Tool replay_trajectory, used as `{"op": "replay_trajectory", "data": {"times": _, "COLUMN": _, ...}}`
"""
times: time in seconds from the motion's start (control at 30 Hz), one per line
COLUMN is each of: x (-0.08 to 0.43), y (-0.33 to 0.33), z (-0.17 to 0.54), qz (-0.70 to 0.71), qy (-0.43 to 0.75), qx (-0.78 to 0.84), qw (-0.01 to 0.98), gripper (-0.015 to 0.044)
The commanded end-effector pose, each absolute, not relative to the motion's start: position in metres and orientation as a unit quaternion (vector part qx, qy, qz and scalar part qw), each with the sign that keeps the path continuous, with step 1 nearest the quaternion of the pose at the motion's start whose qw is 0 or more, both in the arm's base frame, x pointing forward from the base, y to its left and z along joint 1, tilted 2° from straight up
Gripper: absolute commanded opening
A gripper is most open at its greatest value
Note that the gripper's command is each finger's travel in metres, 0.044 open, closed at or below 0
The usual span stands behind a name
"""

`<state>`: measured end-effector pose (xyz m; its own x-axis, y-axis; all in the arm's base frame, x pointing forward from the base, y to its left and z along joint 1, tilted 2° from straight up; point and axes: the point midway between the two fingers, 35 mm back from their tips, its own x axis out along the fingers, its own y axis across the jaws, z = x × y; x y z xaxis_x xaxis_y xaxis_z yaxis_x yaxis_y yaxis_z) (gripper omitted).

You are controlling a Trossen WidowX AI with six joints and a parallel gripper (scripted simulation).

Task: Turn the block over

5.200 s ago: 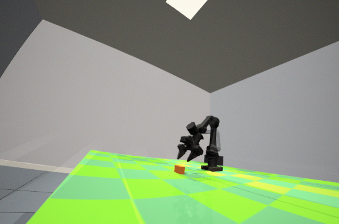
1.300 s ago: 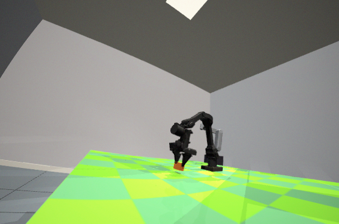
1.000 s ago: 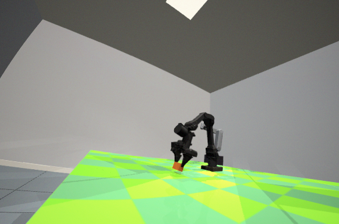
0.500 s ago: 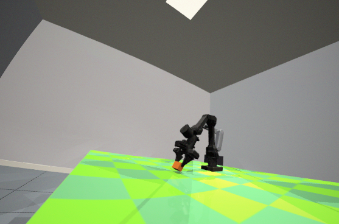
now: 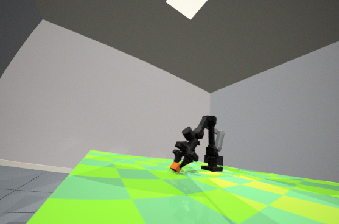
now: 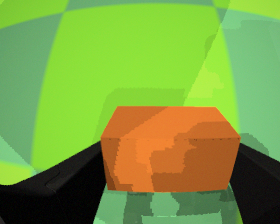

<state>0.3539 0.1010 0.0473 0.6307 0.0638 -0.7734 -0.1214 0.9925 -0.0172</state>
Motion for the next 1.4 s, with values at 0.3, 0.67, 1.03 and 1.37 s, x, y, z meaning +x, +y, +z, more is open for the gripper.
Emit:
{"op": "replay_trajectory", "data": {"times": 0.3, "x": 0.362, "y": 0.104, "z": 0.025, "qz": 0.056, "qy": 0.344, "qx": -0.034, "qw": 0.937, "gripper": 0.0000}}
{"op": "replay_trajectory", "data": {"times": 0.67, "x": 0.357, "y": 0.102, "z": 0.018, "qz": 0.057, "qy": 0.269, "qx": -0.029, "qw": 0.961, "gripper": 0.0000}}
{"op": "replay_trajectory", "data": {"times": 1.03, "x": 0.343, "y": 0.096, "z": 0.023, "qz": 0.056, "qy": 0.199, "qx": -0.022, "qw": 0.978, "gripper": 0.0000}}
{"op": "replay_trajectory", "data": {"times": 1.37, "x": 0.342, "y": 0.096, "z": 0.027, "qz": 0.056, "qy": 0.188, "qx": -0.022, "qw": 0.980, "gripper": 0.0000}}
